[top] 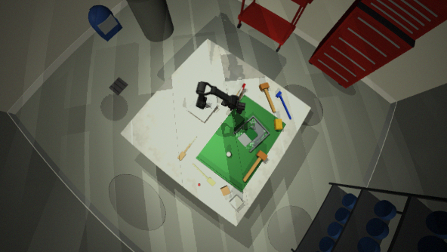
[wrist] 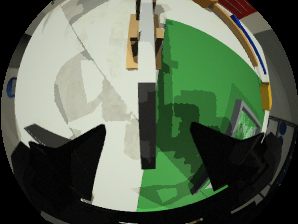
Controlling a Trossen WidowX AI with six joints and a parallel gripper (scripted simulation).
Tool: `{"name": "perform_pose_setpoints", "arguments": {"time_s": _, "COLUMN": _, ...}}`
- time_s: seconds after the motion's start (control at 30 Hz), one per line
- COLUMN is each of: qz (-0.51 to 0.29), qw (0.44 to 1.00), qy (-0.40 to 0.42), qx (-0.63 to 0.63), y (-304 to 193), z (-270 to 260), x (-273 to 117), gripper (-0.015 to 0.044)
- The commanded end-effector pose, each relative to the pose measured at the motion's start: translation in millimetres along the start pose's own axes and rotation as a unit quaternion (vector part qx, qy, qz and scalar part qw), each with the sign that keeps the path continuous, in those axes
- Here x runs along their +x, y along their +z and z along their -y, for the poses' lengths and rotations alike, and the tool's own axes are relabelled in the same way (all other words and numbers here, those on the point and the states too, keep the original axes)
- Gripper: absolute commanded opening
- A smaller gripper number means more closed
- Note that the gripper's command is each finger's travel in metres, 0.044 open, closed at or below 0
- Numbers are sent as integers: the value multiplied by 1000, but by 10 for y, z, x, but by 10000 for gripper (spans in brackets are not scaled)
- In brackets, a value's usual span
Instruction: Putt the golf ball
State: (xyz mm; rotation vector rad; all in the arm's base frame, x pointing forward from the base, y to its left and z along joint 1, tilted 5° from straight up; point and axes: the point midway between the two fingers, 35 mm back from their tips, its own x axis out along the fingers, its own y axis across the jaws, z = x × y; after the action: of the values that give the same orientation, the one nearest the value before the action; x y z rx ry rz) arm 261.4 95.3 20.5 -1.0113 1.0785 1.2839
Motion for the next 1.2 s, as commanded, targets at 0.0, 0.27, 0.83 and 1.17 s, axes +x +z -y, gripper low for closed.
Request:
{"name": "perform_pose_setpoints", "arguments": {"time_s": 0.0, "qz": 0, "qw": 1000, "qy": 6, "qx": -2, "y": -23, "z": -21, "x": 87, "gripper": 440}}
{"name": "perform_pose_setpoints", "arguments": {"time_s": 0.27, "qz": 0, "qw": 1000, "qy": 6, "qx": -2, "y": -57, "z": -25, "x": 212, "gripper": 440}}
{"name": "perform_pose_setpoints", "arguments": {"time_s": 0.83, "qz": -1, "qw": 1000, "qy": 2, "qx": 0, "y": -56, "z": -12, "x": 200, "gripper": 204}}
{"name": "perform_pose_setpoints", "arguments": {"time_s": 1.17, "qz": -1, "qw": 1000, "qy": 2, "qx": 0, "y": -56, "z": -12, "x": 200, "gripper": 0}}
